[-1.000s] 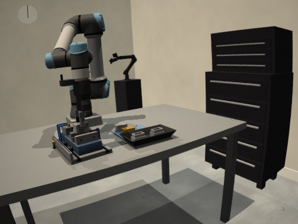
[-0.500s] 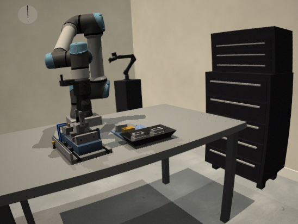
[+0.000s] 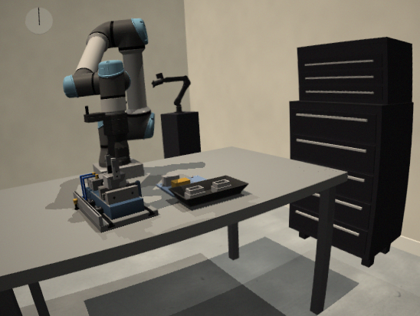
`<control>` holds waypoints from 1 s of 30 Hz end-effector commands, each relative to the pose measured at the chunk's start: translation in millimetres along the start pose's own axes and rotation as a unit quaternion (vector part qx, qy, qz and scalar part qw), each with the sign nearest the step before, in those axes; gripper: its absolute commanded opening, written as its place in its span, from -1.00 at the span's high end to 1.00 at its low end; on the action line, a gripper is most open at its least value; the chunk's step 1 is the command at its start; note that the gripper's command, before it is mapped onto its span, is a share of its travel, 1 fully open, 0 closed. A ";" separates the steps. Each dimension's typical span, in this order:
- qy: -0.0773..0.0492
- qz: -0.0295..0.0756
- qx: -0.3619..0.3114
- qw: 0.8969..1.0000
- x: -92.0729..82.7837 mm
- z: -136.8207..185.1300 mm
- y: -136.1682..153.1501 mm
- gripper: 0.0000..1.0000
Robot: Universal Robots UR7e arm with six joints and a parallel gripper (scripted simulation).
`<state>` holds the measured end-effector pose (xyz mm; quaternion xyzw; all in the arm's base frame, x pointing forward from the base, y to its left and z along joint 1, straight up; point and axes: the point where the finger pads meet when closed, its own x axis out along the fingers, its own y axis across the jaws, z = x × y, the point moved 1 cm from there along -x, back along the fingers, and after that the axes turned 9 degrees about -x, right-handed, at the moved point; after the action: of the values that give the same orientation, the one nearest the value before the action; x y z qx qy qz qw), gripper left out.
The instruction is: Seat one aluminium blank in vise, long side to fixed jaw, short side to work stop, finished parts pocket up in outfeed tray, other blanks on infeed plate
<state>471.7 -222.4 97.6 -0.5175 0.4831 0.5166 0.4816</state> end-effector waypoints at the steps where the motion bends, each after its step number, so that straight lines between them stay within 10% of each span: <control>1: 0.001 -0.001 0.000 1.000 0.8 -0.3 -0.3 1.00; 30: 0.001 -0.001 0.000 1.000 10.4 -0.3 -0.3 1.00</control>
<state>471.6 -222.4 87.9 -0.5175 0.4831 0.5166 0.4816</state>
